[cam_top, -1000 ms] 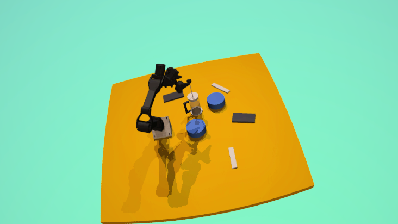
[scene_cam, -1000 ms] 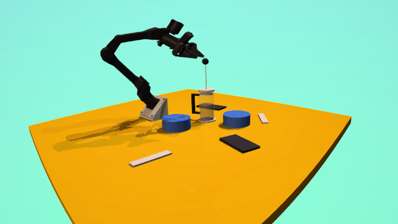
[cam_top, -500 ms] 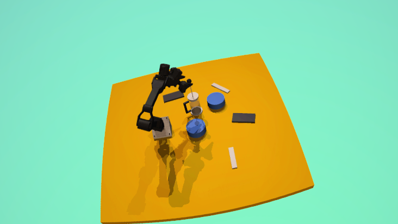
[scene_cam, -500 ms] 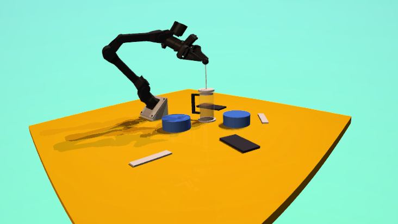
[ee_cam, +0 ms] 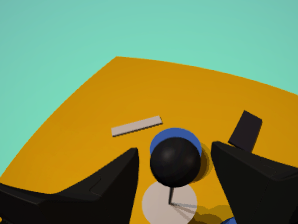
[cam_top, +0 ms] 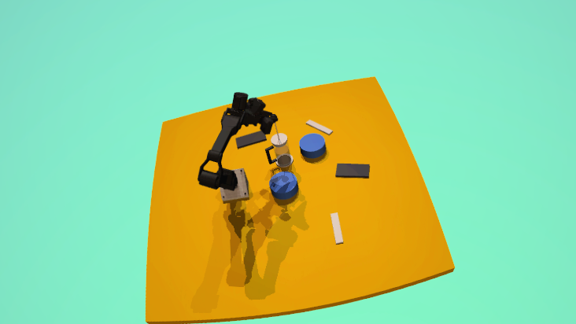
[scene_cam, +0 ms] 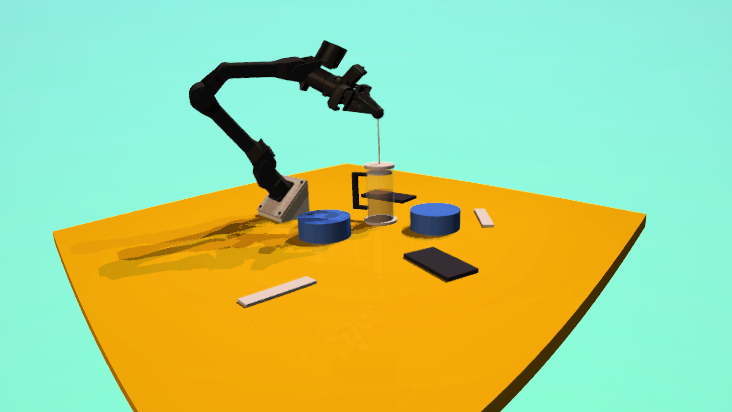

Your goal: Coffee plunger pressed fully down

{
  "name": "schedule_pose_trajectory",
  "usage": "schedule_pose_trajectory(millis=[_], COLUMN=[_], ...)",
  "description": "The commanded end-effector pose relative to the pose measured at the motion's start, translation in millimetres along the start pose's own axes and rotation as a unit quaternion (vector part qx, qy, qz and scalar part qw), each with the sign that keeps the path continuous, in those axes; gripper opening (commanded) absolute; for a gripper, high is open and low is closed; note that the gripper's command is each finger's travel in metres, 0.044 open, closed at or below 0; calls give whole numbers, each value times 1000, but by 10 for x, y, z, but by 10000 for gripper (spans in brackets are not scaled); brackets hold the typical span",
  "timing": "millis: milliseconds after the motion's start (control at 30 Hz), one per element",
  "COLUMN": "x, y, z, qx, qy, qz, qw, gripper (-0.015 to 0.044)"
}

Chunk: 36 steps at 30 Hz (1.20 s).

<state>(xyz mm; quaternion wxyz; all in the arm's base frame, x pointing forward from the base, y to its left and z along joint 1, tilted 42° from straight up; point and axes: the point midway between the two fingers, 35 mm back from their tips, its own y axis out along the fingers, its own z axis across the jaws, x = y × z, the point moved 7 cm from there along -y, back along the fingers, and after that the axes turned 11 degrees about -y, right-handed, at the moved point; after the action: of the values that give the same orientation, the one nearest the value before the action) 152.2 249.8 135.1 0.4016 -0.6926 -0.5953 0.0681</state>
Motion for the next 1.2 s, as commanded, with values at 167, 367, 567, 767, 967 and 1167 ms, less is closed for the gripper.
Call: schedule_pose_trajectory(millis=[167, 367, 567, 767, 967, 1167], x=[3, -3, -60, -132, -205, -279], y=[2, 8, 61, 125, 188, 249], z=[4, 5, 24, 46, 68, 88], qx=[2, 2, 2, 2, 3, 3], qy=[-1, -1, -1, -1, -1, -1], qz=[-1, -1, -1, -1, 0, 0], qw=[1000, 1000, 1000, 1000, 1000, 1000], gripper=[124, 124, 124, 124, 124, 124])
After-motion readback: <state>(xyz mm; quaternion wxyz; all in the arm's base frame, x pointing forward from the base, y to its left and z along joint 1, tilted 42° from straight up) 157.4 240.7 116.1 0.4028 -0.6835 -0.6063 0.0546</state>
